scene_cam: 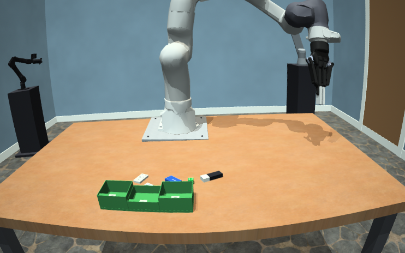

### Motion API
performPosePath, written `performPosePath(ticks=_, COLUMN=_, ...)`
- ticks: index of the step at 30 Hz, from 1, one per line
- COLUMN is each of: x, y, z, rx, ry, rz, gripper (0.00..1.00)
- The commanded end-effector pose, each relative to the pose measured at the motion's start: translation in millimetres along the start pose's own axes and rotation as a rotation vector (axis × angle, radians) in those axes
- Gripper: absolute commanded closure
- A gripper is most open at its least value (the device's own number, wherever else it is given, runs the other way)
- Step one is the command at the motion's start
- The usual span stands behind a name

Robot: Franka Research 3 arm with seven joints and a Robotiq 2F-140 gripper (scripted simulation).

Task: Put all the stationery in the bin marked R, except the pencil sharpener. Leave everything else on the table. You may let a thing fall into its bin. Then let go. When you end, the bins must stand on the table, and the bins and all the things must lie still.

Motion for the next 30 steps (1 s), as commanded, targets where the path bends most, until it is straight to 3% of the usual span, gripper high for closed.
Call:
performPosePath(ticks=1, x=16, y=-6.5, z=-18, rx=-0.021, ry=0.064, rz=0.008, gripper=0.95)
performPosePath(ticks=10, x=64, y=-23.6, z=-63, rx=-0.051, ry=0.048, rz=0.024, gripper=0.95)
performPosePath(ticks=14, x=70, y=-25.7, z=-69, rx=-0.082, ry=0.031, rz=0.036, gripper=0.95)
performPosePath(ticks=20, x=102, y=-35.2, z=-93, rx=-0.082, ry=0.031, rz=0.036, gripper=0.95)
performPosePath(ticks=21, x=108, y=-37.2, z=-98, rx=-0.112, ry=0.013, rz=0.044, gripper=0.95)
performPosePath(ticks=30, x=156, y=-49.3, z=-126, rx=-0.141, ry=-0.005, rz=0.047, gripper=0.95)
Point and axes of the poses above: the point where the finger pads meet when closed, its own y axis back along the fingers, its own x axis across the jaws, z = x × y, the point moved 4 cm from there along y, back along the fingers, and after that the axes turned 10 degrees about -y, right-handed, at the moved point
